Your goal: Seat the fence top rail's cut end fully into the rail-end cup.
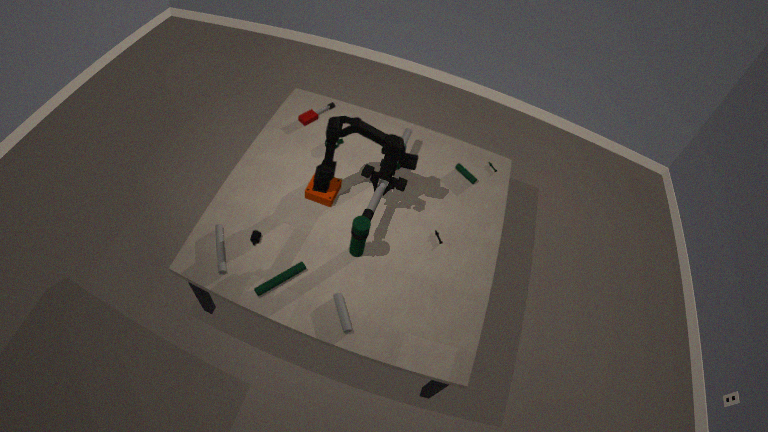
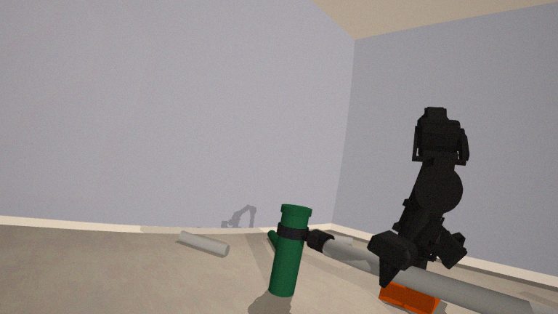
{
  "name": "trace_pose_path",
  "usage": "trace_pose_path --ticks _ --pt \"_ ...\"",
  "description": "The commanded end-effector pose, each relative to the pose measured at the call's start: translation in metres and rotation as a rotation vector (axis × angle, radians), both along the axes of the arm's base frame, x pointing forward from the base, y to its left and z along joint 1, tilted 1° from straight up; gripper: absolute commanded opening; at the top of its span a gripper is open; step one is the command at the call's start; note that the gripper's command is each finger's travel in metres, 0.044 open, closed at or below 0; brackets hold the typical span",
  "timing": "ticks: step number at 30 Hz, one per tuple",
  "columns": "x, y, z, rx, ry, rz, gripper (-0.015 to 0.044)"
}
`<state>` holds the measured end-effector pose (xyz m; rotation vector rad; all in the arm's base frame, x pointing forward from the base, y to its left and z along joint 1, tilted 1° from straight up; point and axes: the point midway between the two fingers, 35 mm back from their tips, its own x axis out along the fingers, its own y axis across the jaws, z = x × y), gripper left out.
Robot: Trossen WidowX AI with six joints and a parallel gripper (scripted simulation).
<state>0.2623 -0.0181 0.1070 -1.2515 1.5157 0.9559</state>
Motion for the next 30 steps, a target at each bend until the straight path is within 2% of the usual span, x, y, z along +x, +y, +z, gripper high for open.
trace_pose_path --ticks 1,30 --pt "-0.005 -0.011 0.007 -0.031 0.002 -0.01 0.0" --pt "0.002 0.008 0.004 0.007 0.003 0.007 0.0"
